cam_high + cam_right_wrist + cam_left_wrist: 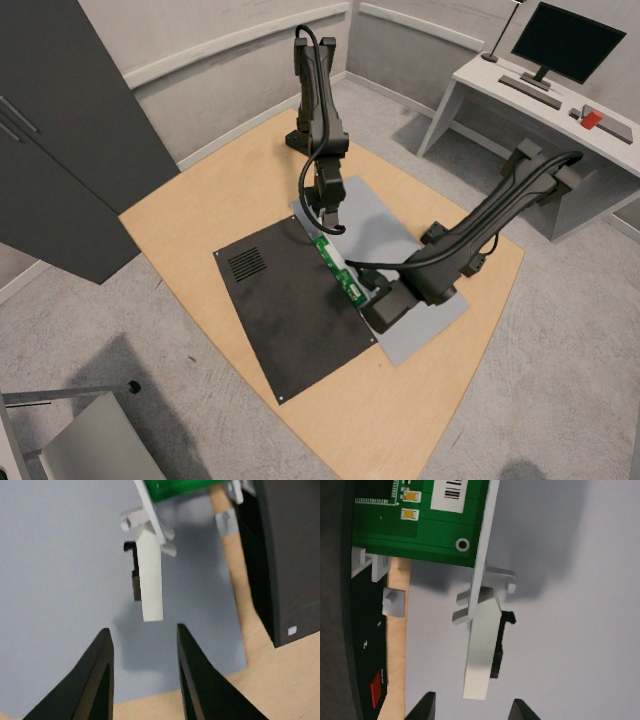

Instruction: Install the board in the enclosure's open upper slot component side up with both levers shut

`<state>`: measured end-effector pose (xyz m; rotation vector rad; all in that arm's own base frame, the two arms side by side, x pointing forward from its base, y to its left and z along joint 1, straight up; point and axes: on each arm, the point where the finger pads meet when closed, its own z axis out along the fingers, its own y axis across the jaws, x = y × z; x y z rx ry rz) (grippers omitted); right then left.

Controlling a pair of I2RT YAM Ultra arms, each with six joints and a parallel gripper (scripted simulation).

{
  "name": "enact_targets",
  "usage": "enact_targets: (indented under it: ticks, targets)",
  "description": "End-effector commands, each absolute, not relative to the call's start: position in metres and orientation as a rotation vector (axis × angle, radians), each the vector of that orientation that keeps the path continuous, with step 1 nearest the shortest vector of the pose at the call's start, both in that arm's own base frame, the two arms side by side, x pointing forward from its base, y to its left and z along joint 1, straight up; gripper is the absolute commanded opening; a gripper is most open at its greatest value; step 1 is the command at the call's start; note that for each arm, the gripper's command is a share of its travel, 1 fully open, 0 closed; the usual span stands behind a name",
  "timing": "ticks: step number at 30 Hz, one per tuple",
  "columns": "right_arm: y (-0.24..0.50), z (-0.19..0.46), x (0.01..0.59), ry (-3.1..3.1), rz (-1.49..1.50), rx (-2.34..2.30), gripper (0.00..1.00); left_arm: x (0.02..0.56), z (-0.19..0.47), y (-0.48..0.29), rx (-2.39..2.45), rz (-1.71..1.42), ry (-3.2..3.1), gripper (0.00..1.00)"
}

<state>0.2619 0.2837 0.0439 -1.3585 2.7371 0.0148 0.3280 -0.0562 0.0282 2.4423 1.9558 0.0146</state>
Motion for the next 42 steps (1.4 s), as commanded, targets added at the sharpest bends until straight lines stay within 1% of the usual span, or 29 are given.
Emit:
enact_targets:
  ticks: [1,10,33,34,36,37,39,40,42]
  targets:
    - [0.279,0.048,0.262,2.800,0.000,-1.382,0.32,0.329,0.030,-0.052,2.425,0.031,1.957,0.32]
    - [0.281,0.038,0.269,2.813,-0.012,-1.375,0.32,0.329,0.030,-0.054,2.433,0.022,1.957,0.32]
    - [0.280,0.009,0.270,2.813,-0.011,-1.373,0.32,0.327,-0.002,-0.050,2.434,0.013,1.964,0.32]
    - [0.281,0.013,0.271,2.805,-0.006,-1.369,0.23,0.327,-0.001,-0.050,2.431,0.019,1.962,0.32]
    - [0.281,0.013,0.271,2.805,-0.006,-1.369,0.23,0.327,0.000,-0.050,2.431,0.020,1.961,0.32]
    - [0.281,0.013,0.271,2.805,-0.006,-1.369,0.19,0.327,0.000,-0.050,2.431,0.020,1.961,0.23]
    - [0.281,0.013,0.271,2.805,-0.006,-1.369,0.19,0.327,0.000,-0.050,2.431,0.020,1.961,0.23]
    - [0.281,0.013,0.271,2.805,-0.006,-1.369,0.15,0.327,0.000,-0.050,2.431,0.020,1.961,0.19]
    - [0.280,0.013,0.271,2.805,-0.011,-1.367,0.15,0.327,0.000,-0.050,2.430,0.020,1.961,0.19]
